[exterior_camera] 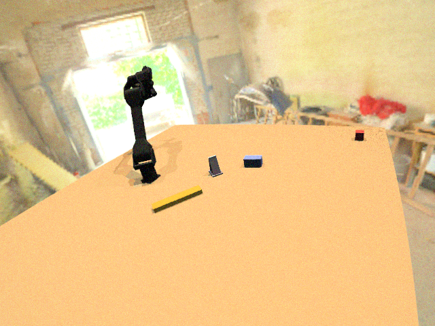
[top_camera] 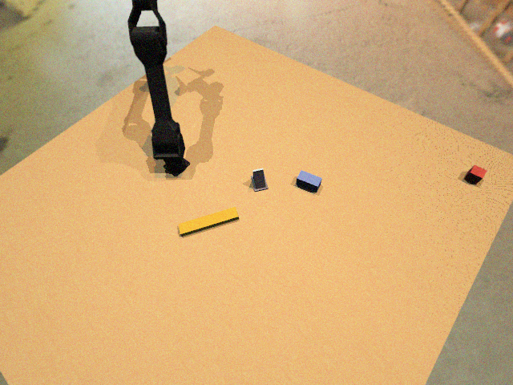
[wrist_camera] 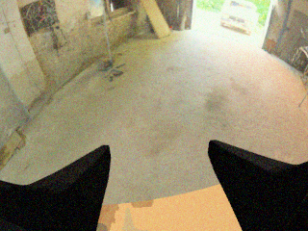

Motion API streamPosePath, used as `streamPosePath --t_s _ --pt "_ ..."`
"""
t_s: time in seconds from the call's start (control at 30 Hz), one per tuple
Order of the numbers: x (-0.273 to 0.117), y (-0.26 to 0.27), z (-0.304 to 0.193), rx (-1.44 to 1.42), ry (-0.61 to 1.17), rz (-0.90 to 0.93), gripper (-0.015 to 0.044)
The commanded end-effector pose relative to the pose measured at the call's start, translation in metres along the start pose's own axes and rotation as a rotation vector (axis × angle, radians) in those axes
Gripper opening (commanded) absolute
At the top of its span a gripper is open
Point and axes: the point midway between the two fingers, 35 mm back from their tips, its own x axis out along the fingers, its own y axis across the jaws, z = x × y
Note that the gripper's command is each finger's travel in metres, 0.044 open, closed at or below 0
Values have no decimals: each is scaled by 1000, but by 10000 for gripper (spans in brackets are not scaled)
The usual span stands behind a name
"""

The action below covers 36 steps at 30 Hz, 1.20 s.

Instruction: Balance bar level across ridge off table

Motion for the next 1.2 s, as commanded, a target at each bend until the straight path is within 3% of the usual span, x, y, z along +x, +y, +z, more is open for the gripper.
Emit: streamPosePath --t_s 0.0,0.63,1.17 --pt "-18 -22 -15 17 23 -58 315" --pt "-122 -105 -95 155 121 -314 315" --pt "-218 -137 -167 270 211 -505 315"
